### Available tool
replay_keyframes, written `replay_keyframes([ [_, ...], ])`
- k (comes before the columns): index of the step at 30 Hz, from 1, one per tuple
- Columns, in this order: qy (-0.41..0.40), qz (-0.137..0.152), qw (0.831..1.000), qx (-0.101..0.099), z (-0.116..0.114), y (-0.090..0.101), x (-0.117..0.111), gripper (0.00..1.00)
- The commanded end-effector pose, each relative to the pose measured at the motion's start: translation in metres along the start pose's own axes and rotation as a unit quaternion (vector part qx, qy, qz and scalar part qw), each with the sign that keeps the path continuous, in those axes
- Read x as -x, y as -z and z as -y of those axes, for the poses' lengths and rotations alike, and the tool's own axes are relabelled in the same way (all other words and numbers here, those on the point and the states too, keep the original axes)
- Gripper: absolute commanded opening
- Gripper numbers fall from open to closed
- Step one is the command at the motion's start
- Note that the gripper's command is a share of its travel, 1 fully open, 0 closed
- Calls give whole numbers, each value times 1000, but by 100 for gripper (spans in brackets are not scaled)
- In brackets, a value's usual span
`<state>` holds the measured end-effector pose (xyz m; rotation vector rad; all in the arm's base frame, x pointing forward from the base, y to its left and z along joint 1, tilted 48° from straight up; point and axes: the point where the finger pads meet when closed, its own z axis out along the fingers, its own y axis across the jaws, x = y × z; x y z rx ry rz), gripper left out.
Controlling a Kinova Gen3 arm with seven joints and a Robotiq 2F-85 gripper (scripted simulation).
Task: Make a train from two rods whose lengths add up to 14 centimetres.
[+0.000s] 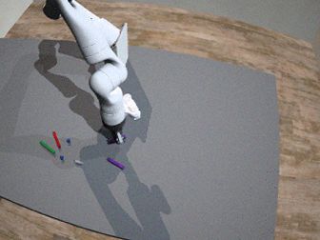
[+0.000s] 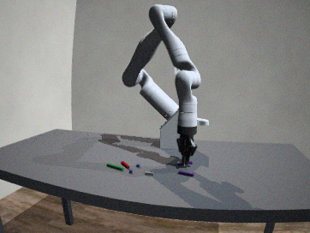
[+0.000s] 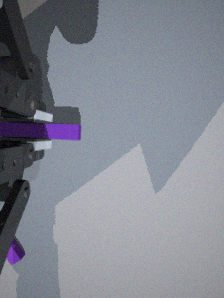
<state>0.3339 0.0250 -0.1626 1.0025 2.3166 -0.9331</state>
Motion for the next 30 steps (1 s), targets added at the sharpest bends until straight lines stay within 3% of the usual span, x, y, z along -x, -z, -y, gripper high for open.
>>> replay_keyframes([
  [1,0,0,1000,0,0,-1,0,5],
  [30,0,0,1000,0,0,-10,0,5],
])
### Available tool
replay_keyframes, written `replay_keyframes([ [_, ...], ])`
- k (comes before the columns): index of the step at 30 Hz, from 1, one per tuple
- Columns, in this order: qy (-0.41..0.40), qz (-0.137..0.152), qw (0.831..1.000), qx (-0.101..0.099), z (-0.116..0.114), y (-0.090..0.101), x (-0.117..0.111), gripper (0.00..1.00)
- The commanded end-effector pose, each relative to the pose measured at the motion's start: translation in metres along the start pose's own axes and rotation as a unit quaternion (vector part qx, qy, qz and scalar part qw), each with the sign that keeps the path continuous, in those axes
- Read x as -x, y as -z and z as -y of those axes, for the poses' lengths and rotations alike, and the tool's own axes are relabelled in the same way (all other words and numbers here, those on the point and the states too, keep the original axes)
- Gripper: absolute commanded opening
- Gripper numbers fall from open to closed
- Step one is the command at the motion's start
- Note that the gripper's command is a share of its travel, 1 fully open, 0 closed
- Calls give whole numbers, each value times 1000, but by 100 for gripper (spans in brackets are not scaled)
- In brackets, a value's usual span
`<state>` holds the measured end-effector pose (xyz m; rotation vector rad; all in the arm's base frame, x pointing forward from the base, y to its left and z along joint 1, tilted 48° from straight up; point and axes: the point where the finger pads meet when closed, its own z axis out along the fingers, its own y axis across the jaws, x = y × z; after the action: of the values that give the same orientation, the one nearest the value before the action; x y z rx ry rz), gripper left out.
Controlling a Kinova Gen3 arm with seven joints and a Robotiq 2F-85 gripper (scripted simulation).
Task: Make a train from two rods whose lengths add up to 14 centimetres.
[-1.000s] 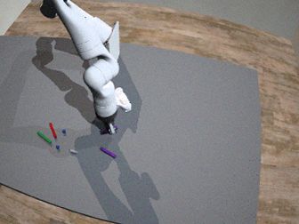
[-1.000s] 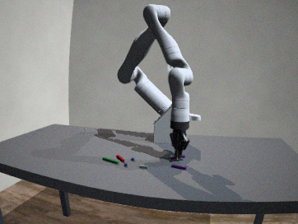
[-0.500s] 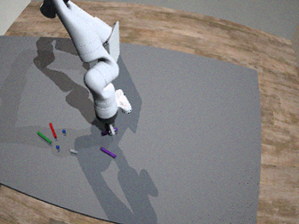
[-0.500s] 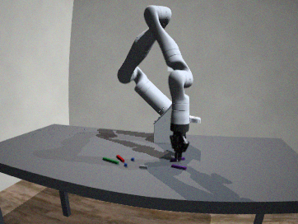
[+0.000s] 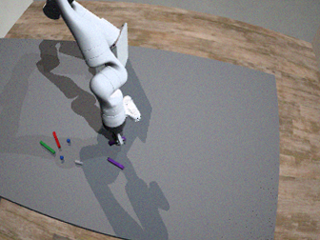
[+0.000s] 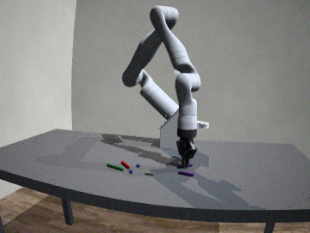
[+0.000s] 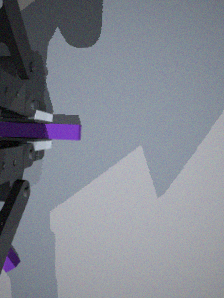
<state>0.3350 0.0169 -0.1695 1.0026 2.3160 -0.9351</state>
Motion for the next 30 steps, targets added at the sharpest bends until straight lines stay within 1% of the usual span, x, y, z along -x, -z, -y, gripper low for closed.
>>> replay_keyframes([
  [1,0,0,1000,1,-1,1,0,5],
  [22,0,0,1000,1,-1,1,0,5],
  [23,0,0,1000,1,-1,1,0,8],
  [25,0,0,1000,1,-1,1,0,8],
  [26,0,0,1000,1,-1,1,0,12],
  [28,0,0,1000,1,-1,1,0,12],
  [29,0,0,1000,1,-1,1,0,16],
  [30,0,0,1000,1,-1,1,0,16],
])
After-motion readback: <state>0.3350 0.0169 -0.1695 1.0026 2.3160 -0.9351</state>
